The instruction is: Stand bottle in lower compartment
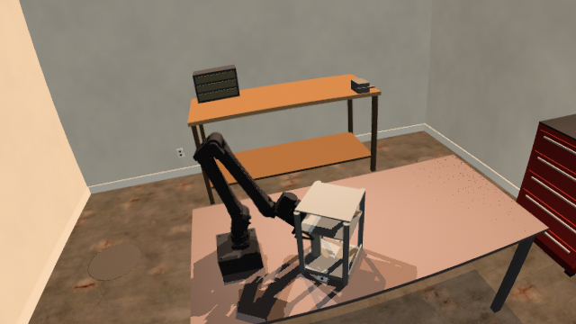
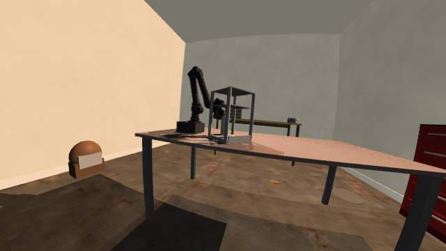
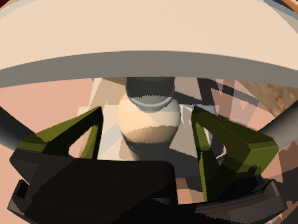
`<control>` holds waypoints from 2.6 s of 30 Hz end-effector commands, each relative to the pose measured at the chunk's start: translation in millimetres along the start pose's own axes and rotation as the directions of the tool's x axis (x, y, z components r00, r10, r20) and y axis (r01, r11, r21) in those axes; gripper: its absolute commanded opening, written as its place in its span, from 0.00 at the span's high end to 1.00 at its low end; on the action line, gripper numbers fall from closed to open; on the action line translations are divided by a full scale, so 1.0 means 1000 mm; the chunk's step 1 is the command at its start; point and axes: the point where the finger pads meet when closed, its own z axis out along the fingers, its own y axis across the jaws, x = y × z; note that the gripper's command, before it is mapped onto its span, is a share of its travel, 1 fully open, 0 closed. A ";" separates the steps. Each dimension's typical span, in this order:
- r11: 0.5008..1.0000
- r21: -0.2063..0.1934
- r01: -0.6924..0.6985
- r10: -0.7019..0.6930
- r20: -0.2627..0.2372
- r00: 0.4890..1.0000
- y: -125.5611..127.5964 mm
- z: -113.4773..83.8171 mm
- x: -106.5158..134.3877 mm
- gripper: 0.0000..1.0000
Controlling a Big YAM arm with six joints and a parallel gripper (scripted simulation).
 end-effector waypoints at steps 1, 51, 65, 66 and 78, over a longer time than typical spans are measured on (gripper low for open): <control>1.000 -0.014 -0.006 0.006 0.004 1.000 0.004 -0.011 0.001 0.19; 1.000 -0.022 -0.018 0.019 0.018 1.000 0.008 -0.081 0.025 0.19; 0.999 -0.026 -0.026 0.026 0.022 0.999 0.010 -0.102 0.021 0.19; 0.999 -0.028 -0.029 0.030 0.025 0.999 0.011 -0.106 0.019 0.19; 0.998 -0.040 -0.052 0.053 0.030 0.998 0.015 -0.144 0.008 0.19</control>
